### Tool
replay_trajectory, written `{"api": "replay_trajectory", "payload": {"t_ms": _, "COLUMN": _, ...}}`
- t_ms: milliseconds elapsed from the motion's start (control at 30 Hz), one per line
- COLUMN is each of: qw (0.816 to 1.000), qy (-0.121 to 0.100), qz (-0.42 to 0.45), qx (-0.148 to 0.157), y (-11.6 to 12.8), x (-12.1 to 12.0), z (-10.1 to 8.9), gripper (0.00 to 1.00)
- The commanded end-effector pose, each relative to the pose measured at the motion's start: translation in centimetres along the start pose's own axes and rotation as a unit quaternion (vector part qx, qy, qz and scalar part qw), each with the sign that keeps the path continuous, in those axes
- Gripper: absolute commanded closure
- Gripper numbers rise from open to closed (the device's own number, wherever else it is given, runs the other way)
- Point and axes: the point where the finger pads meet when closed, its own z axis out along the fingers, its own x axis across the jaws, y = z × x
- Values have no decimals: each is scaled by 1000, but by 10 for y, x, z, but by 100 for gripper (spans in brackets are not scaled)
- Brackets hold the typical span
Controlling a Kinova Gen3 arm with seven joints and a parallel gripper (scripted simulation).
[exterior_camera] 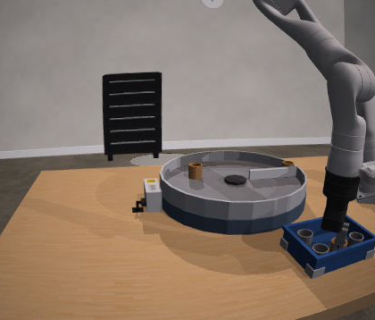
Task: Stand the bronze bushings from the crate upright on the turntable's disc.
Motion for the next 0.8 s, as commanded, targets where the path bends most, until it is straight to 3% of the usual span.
{"api": "replay_trajectory", "payload": {"t_ms": 0, "qw": 1000, "qy": 1, "qz": 0, "qx": 0, "y": 0, "x": 1, "z": -1, "gripper": 64}}
{"api": "replay_trajectory", "payload": {"t_ms": 133, "qw": 1000, "qy": 1, "qz": 0, "qx": 0, "y": 0, "x": 1, "z": -1, "gripper": 64}}
{"api": "replay_trajectory", "payload": {"t_ms": 167, "qw": 1000, "qy": 1, "qz": 0, "qx": 0, "y": 0, "x": 1, "z": -1, "gripper": 100}}
{"api": "replay_trajectory", "payload": {"t_ms": 767, "qw": 1000, "qy": 1, "qz": 0, "qx": 0, "y": 0, "x": 1, "z": -1, "gripper": 100}}
